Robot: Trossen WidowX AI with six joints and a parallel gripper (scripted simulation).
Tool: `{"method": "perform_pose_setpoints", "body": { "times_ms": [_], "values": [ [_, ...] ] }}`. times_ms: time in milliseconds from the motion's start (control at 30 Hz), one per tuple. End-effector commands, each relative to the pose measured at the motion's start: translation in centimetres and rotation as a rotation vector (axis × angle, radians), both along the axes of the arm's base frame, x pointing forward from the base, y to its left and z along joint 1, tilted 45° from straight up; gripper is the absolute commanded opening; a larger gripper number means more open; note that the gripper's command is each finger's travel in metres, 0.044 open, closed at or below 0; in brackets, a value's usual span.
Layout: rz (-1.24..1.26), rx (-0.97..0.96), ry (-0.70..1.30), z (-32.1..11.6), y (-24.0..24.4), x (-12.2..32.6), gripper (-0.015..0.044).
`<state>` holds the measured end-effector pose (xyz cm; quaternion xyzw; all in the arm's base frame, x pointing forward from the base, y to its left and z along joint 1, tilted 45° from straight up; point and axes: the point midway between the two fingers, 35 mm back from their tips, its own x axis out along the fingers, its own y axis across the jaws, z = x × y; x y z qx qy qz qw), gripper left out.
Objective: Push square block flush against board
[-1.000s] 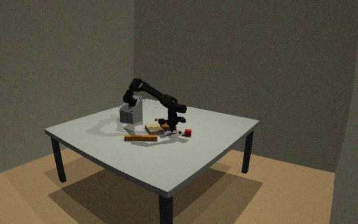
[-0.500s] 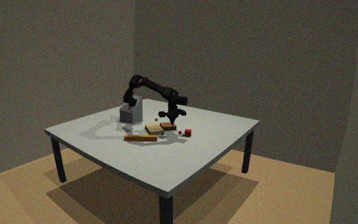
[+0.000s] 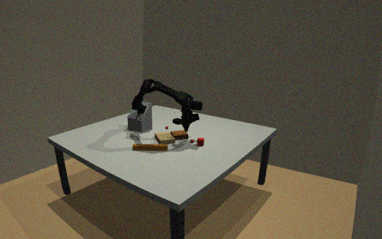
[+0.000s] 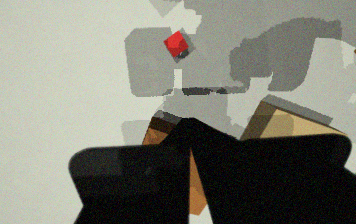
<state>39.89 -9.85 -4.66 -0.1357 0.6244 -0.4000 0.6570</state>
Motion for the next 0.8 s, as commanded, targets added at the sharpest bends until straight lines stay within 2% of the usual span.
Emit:
{"method": "perform_pose_setpoints", "body": {
  "times_ms": [0, 767],
  "values": [
    [0.114, 0.023, 0.119, -1.3, 1.1, -0.3, 0.0],
    [0.678, 0.106, 0.668, -5.6, 6.0, -1.7, 0.0]
  ]
}}
